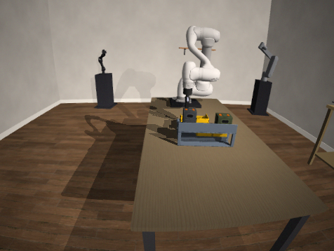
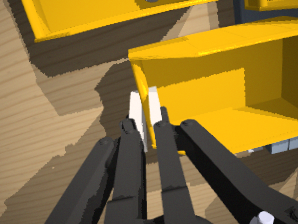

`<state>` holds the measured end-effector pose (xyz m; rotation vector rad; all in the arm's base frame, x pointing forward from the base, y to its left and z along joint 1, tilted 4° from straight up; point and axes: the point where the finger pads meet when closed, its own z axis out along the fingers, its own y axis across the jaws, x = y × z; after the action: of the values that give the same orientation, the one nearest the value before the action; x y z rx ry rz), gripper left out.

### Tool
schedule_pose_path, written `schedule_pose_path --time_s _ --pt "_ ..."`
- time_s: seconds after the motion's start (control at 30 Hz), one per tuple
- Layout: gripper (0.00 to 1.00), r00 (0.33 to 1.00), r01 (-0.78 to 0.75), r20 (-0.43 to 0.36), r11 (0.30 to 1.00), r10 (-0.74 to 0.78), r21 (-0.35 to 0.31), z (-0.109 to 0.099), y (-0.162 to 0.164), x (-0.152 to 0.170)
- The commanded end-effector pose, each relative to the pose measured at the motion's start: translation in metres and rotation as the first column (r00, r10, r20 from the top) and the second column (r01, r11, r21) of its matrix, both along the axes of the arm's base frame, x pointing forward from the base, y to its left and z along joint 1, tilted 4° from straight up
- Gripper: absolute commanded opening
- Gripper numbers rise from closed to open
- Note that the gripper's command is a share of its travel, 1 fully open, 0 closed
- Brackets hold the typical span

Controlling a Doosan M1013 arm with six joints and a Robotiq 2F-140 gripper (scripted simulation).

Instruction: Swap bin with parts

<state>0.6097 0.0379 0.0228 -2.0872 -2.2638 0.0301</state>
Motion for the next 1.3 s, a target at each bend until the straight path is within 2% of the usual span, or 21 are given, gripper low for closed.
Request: schedule_pose_path --time_s 0.0,0.53,1.27 --pt "0.10 1.000 0.000 0.000 1.000 0.000 0.000 0.001 -0.001 -0.006" --pt "0.10 1.000 0.000 0.000 1.000 0.000 0.000 0.001 -0.002 -0.023" --pt "0.10 1.000 0.000 0.000 1.000 0.000 0.000 0.002 -0.002 -0.025"
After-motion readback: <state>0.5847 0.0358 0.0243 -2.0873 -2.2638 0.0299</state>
